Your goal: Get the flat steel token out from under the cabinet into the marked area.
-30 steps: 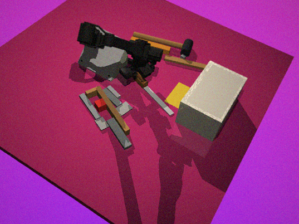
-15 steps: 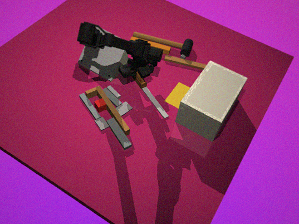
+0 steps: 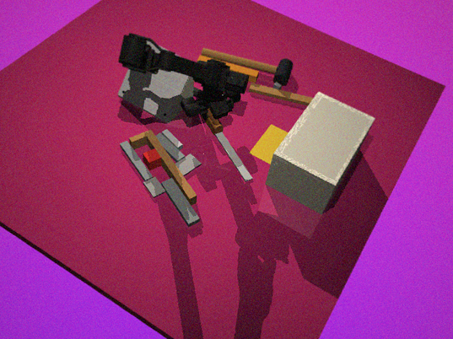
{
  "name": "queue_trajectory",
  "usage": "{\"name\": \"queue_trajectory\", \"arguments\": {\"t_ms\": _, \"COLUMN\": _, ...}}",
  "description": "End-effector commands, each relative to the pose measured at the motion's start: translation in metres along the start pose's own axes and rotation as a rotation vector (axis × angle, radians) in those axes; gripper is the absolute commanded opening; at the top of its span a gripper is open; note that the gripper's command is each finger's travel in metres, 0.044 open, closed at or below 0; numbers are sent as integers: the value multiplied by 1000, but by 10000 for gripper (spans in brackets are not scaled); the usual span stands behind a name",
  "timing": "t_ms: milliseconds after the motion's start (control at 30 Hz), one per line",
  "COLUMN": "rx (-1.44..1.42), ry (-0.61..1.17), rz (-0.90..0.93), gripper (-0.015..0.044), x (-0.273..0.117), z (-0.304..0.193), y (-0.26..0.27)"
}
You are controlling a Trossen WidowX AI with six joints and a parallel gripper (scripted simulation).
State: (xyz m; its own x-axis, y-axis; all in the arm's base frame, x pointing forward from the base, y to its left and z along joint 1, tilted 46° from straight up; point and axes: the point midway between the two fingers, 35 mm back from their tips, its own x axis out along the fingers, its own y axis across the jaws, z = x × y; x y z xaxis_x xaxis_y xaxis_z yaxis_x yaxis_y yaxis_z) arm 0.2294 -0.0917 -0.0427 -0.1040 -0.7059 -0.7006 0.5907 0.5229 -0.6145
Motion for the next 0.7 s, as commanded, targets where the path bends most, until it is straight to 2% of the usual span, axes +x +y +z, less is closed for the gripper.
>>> {"name": "queue_trajectory", "arguments": {"t_ms": 0, "rx": 11, "ry": -4, "rz": 2, "gripper": 0, "x": -1, "z": 4, "y": 5}}
{"name": "queue_trajectory", "arguments": {"t_ms": 667, "rx": 22, "ry": -4, "rz": 3, "gripper": 0, "x": -1, "z": 6, "y": 24}}
